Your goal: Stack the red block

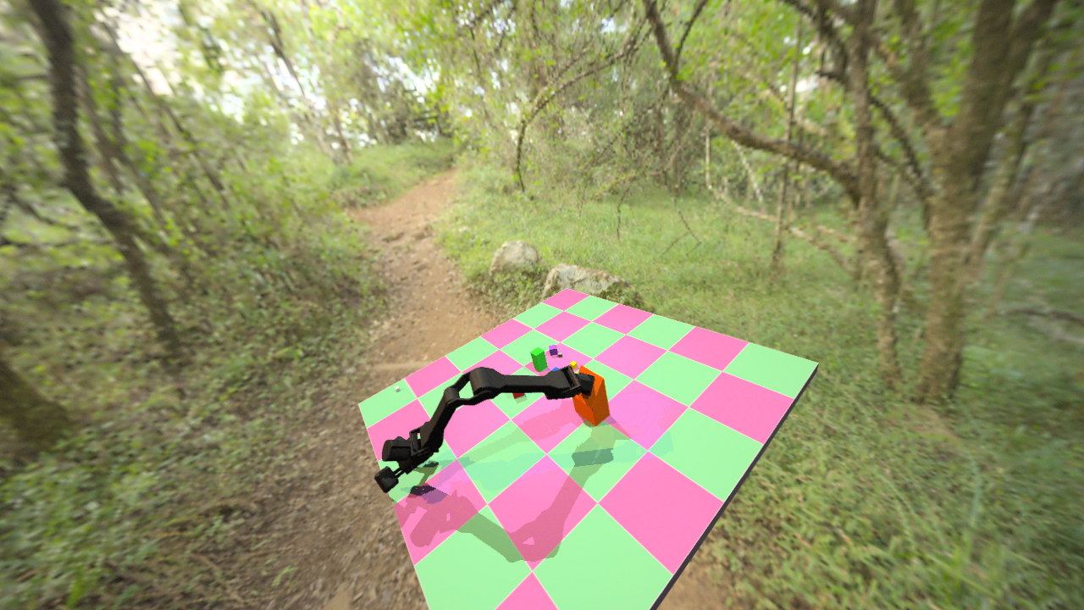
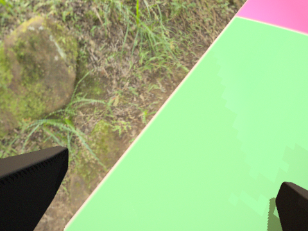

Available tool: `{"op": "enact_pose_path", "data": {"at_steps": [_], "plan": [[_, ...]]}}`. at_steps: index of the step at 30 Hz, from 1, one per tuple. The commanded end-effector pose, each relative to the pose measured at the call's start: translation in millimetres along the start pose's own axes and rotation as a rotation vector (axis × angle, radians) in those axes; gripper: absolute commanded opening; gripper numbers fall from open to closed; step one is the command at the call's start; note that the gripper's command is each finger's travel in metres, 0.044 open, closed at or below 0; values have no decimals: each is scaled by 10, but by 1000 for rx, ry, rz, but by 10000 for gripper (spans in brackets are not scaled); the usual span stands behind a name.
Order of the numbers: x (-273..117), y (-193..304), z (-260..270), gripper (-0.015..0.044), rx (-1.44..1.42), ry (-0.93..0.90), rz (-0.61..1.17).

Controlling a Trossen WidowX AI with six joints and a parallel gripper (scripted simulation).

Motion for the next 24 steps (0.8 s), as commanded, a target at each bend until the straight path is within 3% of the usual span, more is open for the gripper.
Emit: {"op": "enact_pose_path", "data": {"at_steps": [1,12,24], "plan": [[0,-236,-382,440,-91,98,17],[-195,-717,-1460,440,-195,376,124],[-979,-1088,-2731,440,-105,699,340]]}}
Point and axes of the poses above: the point midway between the two fingers, 35 mm back from their tips, its own x axis out along the fingers, its own z axis across the jaws, y = z × x, the point moved 2 cm from there along -x, back along the fingers, and after that the axes turned 8 degrees about x, right-handed, at the moved point
